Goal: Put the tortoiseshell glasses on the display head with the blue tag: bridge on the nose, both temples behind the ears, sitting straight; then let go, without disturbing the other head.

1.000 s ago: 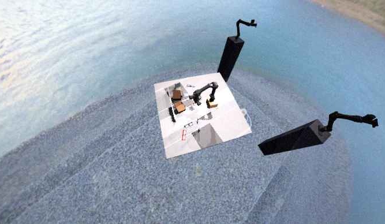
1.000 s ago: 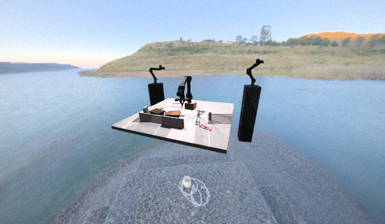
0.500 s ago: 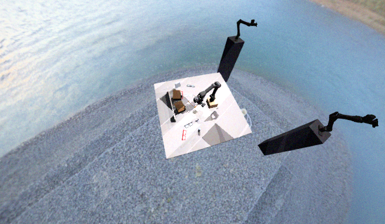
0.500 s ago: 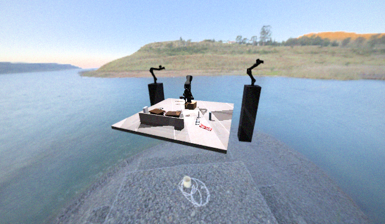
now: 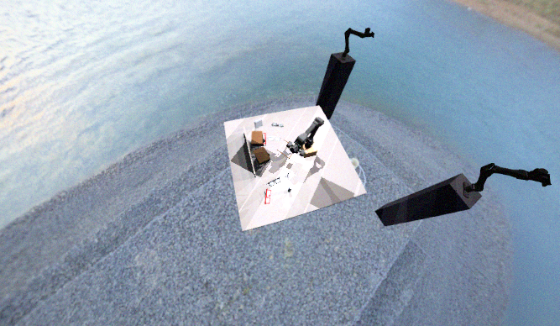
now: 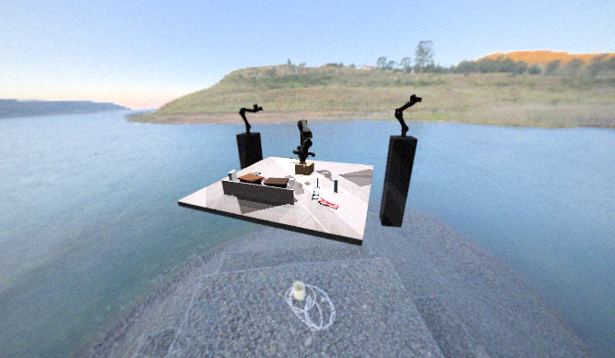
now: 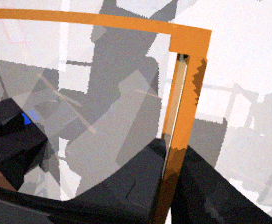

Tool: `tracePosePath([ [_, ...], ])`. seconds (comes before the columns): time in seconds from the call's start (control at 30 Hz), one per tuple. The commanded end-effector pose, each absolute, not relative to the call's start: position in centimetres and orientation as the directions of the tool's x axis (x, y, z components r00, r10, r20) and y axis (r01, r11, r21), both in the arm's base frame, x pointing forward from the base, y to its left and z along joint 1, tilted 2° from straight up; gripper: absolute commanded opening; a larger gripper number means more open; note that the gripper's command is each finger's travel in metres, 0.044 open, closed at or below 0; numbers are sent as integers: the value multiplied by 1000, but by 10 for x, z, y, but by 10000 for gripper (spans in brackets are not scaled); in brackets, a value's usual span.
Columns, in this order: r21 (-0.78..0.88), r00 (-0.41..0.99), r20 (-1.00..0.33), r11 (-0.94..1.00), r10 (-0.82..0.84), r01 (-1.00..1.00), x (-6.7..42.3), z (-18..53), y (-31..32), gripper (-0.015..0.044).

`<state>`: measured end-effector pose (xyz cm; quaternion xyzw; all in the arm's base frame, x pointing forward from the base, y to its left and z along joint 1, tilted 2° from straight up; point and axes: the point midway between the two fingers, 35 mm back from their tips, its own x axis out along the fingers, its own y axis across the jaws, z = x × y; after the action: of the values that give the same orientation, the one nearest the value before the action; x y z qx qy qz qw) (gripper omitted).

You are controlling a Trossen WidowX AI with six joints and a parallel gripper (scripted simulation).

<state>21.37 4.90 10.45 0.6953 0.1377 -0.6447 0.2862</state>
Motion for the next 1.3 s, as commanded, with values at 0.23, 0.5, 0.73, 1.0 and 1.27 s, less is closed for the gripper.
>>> tracePosePath([
  [0.23, 306, 215, -952, -686, -218, 660, 187, 116, 64, 0],
  [0.5, 365, 287, -931, -590, -226, 720, 170, 124, 72, 0],
  [0.73, 415, 353, -910, -502, -219, 758, 155, 130, 77, 0],
  [1.0, 471, 430, -882, -400, -195, 786, 140, 136, 79, 0],
  [1.27, 525, 503, -851, -298, -153, 797, 128, 141, 79, 0],
])
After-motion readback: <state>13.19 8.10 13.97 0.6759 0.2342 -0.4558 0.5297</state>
